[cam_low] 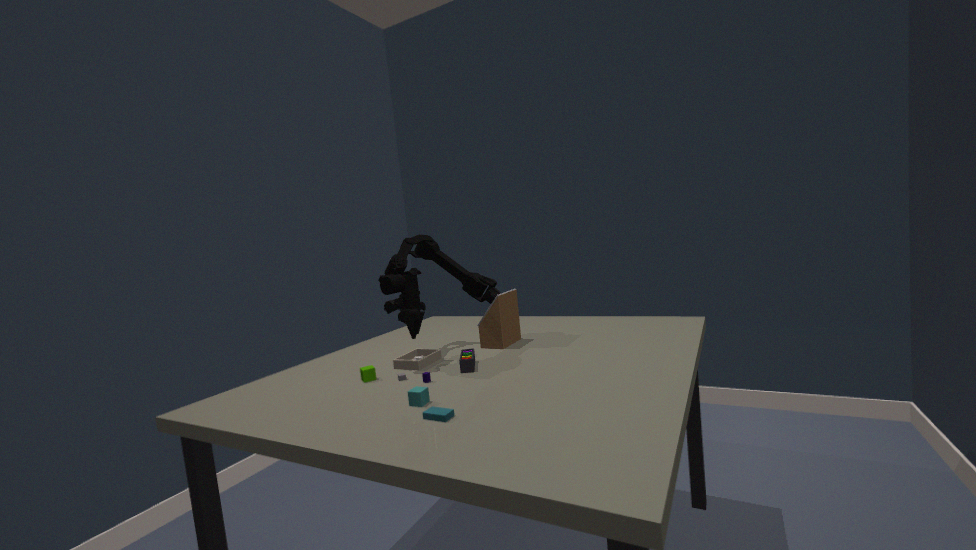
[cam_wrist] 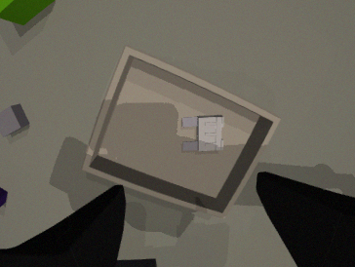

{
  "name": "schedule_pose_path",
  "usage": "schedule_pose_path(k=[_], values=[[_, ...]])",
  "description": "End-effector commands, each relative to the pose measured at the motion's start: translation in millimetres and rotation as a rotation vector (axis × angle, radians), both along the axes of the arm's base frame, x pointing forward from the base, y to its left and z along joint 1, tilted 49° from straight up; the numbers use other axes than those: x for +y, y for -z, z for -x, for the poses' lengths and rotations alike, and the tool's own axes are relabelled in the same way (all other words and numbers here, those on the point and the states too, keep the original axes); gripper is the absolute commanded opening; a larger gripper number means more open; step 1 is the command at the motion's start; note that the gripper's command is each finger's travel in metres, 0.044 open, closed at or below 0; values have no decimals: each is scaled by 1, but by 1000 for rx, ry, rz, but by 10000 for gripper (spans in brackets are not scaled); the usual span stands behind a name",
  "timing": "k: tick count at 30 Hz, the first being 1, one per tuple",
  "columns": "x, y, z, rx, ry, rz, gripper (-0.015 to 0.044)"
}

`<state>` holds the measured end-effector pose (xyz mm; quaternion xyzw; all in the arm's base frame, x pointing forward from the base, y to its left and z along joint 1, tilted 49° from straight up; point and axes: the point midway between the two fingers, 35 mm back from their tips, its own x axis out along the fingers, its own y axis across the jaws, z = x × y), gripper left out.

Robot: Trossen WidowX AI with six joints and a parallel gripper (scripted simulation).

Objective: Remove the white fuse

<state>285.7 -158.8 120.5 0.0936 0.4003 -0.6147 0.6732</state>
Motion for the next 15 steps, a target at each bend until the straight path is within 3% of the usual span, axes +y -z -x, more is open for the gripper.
schedule_pose_path(k=[1, 15], values=[[1, -3, 0, -2, 3, 5, 330], [0, 0, 0, 0, 1, 0, 330]])
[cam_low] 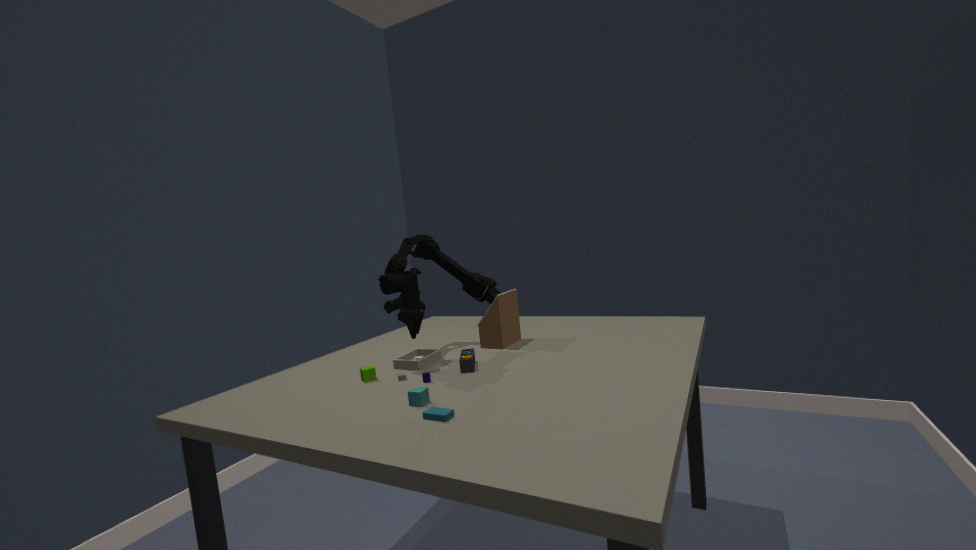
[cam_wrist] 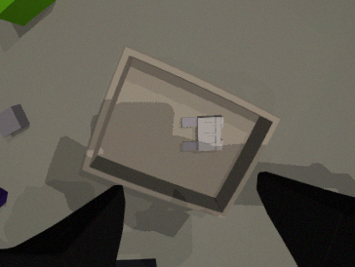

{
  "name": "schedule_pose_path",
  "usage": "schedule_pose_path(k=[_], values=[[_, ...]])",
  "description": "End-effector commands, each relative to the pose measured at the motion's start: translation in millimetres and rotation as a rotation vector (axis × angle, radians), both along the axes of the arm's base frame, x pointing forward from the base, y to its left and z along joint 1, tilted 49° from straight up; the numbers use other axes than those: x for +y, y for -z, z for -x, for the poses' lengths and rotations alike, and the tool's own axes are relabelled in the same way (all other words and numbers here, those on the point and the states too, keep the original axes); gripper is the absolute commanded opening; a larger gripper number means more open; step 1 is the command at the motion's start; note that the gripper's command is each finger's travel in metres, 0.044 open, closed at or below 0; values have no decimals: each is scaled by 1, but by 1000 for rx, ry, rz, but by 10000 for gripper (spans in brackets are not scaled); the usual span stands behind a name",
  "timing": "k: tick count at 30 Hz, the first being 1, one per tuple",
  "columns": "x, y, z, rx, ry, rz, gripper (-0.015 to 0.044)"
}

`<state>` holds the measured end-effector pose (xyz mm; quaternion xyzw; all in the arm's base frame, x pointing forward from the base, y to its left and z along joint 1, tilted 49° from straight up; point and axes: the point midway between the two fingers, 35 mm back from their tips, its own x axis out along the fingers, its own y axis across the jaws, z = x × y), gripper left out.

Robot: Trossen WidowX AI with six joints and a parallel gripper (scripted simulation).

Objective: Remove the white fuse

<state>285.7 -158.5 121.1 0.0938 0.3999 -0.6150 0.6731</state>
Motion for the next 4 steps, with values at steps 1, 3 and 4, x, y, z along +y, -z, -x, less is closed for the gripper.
schedule_pose_path(k=[1, 3, 4], values=[[0, 0, 0, 1, 0, 0, 330], [0, 0, 0, 1, 0, 0, 330], [0, 0, 0, 1, 0, 0, 330]])
